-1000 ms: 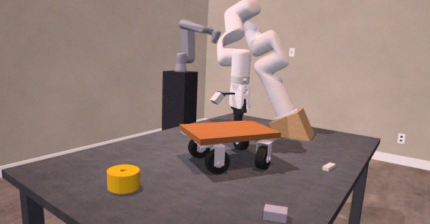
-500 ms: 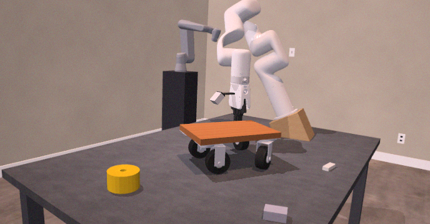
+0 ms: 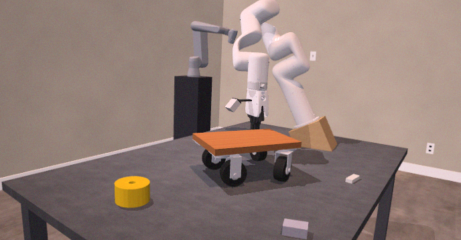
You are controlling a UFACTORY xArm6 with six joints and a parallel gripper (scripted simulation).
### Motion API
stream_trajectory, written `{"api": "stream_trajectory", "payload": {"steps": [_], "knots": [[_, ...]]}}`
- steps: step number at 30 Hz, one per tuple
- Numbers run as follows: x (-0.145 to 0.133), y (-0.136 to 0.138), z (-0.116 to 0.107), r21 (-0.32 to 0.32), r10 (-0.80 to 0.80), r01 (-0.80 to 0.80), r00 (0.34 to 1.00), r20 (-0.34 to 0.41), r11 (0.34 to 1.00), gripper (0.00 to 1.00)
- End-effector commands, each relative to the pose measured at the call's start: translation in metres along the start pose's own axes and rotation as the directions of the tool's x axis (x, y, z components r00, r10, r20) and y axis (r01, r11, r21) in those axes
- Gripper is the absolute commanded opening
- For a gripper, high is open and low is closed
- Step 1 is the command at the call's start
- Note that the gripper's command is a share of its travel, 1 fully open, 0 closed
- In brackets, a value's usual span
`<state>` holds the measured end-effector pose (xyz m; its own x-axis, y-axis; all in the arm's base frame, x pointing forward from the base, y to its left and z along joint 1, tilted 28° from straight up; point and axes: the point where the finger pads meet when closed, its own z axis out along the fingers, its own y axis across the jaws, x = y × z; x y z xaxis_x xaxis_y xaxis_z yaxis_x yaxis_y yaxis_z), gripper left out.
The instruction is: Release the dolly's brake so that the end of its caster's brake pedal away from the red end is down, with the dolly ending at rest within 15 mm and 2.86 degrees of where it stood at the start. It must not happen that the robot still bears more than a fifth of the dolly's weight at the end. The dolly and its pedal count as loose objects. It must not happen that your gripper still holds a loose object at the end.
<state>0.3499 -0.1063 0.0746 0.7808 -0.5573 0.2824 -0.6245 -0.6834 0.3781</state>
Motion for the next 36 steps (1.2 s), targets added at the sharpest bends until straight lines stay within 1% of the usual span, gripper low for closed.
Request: {"api": "stream_trajectory", "payload": {"steps": [1, 36], "knots": [[0.001, -0.001, -0.001, 0.002, 0.001, -0.001, 1.000, -0.002, 1.000, 0.00], [0.001, -0.001, 0.011, 0.002, 0.001, -0.001, 1.000, -0.002, 1.000, 0.00]]}}
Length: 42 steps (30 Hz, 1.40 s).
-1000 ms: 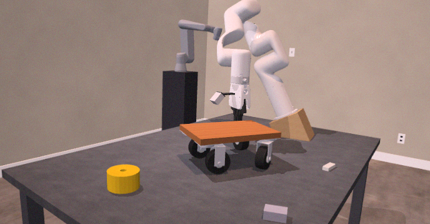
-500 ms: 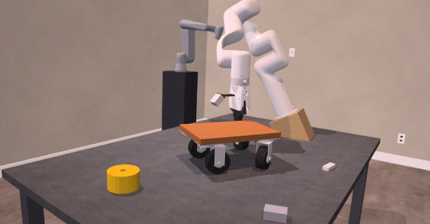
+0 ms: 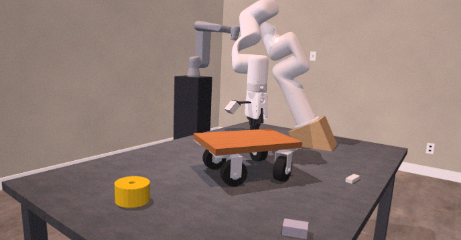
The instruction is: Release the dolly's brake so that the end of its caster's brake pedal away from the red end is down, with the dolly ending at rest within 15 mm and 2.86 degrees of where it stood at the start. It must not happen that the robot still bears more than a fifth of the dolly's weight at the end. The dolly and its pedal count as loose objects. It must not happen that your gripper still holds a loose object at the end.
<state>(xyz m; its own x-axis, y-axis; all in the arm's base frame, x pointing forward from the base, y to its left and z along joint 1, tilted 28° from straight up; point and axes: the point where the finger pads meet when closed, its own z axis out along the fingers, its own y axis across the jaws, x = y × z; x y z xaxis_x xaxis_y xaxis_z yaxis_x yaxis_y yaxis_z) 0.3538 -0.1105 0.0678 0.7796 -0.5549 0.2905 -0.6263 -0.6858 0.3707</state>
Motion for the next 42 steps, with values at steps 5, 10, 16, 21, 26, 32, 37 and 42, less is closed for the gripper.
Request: {"api": "stream_trajectory", "payload": {"steps": [5, 10, 16, 21, 26, 32, 37, 42], "knots": [[-0.002, 0.002, 0.003, -0.006, -0.001, 0.001, 1.000, 0.006, 1.000, 0.00], [-0.002, 0.002, 0.003, -0.006, -0.001, 0.001, 1.000, 0.006, 1.000, 0.00], [-0.002, 0.002, 0.003, -0.006, -0.001, 0.001, 1.000, 0.006, 1.000, 0.00], [-0.002, 0.002, 0.003, -0.006, -0.001, 0.001, 1.000, 0.006, 1.000, 0.00], [-0.002, 0.002, -0.002, -0.006, -0.001, 0.001, 1.000, 0.006, 1.000, 0.00], [-0.002, 0.001, -0.018, -0.006, -0.001, 0.001, 1.000, 0.006, 1.000, 0.00], [-0.002, 0.001, -0.037, -0.006, -0.001, 0.001, 1.000, 0.006, 1.000, 0.00], [-0.002, 0.001, -0.060, -0.006, -0.001, 0.001, 1.000, 0.006, 1.000, 0.00]]}}
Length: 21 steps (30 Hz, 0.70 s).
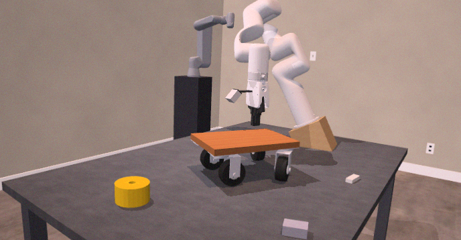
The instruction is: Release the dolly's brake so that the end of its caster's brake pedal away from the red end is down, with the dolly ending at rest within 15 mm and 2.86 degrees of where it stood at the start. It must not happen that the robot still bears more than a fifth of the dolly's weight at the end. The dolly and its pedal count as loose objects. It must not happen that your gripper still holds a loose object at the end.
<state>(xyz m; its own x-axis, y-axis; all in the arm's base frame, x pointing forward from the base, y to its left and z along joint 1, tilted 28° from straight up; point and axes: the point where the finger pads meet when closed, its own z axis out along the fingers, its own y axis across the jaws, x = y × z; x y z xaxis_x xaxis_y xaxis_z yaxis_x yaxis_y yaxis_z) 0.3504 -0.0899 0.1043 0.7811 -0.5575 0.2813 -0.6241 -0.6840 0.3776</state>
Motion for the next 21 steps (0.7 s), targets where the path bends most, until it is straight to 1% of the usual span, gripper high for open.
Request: {"api": "stream_trajectory", "payload": {"steps": [1, 6, 21], "knots": [[0.001, 0.000, -0.021, 0.001, 0.001, -0.001, 1.000, -0.003, 1.000, 0.00], [0.001, 0.000, -0.032, 0.001, 0.001, -0.001, 1.000, -0.003, 1.000, 0.00], [0.001, 0.000, -0.034, 0.001, 0.001, -0.001, 1.000, -0.003, 1.000, 0.00]]}}
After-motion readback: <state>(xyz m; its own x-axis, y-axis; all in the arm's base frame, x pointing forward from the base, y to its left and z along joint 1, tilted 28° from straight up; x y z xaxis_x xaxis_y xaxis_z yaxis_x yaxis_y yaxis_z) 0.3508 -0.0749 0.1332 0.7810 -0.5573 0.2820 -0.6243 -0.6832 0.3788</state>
